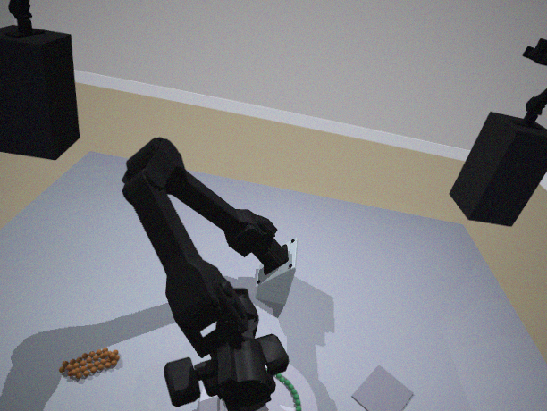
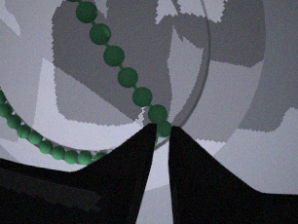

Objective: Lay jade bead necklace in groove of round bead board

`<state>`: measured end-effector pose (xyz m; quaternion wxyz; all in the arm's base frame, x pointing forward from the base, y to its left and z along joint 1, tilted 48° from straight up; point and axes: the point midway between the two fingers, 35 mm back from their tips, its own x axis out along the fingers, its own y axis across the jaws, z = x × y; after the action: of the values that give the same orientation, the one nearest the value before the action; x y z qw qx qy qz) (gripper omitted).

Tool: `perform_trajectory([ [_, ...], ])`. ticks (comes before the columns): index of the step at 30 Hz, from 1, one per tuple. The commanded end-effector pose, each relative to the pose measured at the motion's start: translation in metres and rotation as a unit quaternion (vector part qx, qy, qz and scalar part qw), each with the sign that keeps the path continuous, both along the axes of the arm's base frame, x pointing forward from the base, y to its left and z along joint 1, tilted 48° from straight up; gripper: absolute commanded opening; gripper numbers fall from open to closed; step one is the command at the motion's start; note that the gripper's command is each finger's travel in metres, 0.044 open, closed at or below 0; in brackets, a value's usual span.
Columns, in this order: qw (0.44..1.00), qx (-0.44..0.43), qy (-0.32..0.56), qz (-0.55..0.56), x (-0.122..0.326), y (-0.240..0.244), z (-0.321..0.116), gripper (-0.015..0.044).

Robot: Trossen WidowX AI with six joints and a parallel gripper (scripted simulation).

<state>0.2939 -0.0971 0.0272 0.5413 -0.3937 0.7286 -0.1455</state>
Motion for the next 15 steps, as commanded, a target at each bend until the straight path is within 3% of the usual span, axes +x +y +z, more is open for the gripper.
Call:
perform_trajectory([
  [1, 1.0, 0.001, 0.0, 0.001, 0.0005, 0.0038, 0.0024, 0.0],
  [15, 1.0, 0.0, 0.001, 0.003, -0.0001, 0.002, 0.0029, 0.0],
])
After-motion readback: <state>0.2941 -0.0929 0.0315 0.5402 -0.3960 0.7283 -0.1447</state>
